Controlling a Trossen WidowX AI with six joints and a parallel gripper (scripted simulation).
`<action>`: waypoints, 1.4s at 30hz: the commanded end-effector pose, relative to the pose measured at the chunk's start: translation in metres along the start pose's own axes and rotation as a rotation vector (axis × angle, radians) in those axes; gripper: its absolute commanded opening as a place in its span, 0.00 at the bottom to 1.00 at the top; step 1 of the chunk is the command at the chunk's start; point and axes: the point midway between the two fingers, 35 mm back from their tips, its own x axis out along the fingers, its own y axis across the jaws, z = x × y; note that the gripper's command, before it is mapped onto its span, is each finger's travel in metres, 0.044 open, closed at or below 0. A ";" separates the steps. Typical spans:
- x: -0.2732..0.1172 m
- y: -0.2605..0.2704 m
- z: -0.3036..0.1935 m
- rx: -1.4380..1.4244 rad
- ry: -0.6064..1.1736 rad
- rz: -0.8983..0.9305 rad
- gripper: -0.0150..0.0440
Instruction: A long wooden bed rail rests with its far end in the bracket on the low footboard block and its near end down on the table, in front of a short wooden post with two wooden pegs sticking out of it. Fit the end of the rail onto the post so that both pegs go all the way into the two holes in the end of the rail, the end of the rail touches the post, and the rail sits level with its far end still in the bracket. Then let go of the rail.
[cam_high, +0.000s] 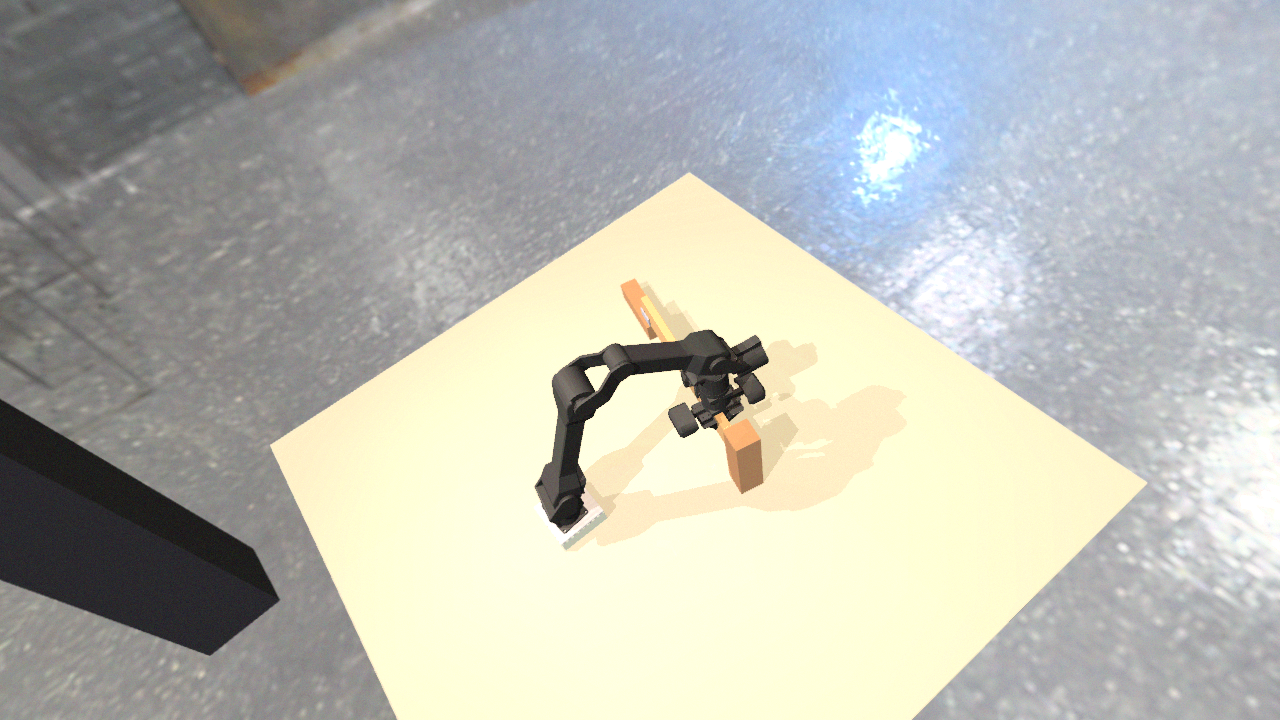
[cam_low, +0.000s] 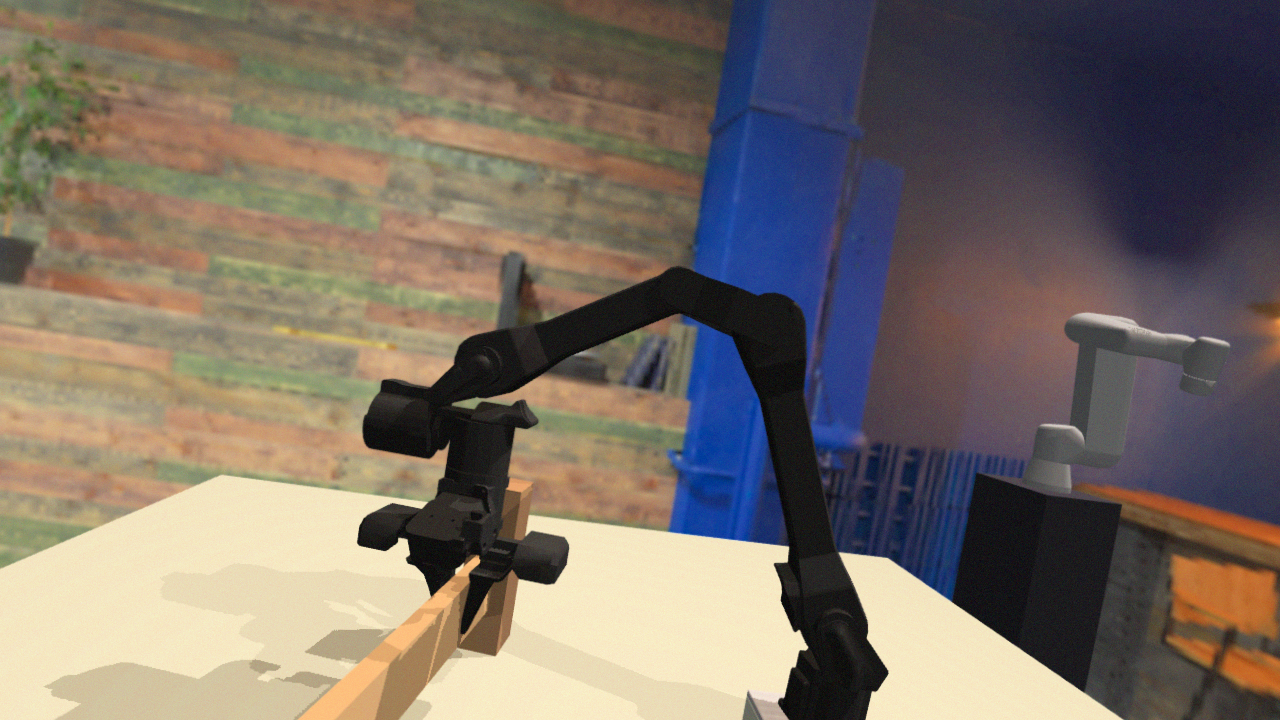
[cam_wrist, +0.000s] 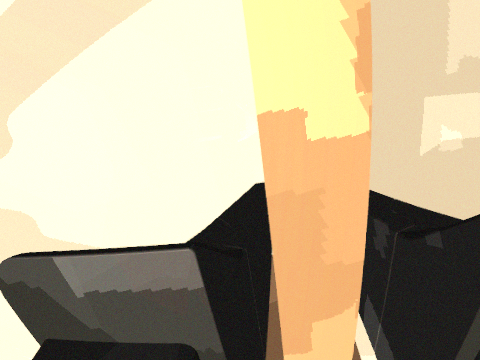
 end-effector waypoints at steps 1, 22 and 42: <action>-0.001 0.000 -0.003 -0.002 0.006 -0.001 0.25; 0.000 0.000 -0.001 0.000 0.000 0.000 1.00; -0.030 0.000 0.030 -0.002 0.003 -0.001 1.00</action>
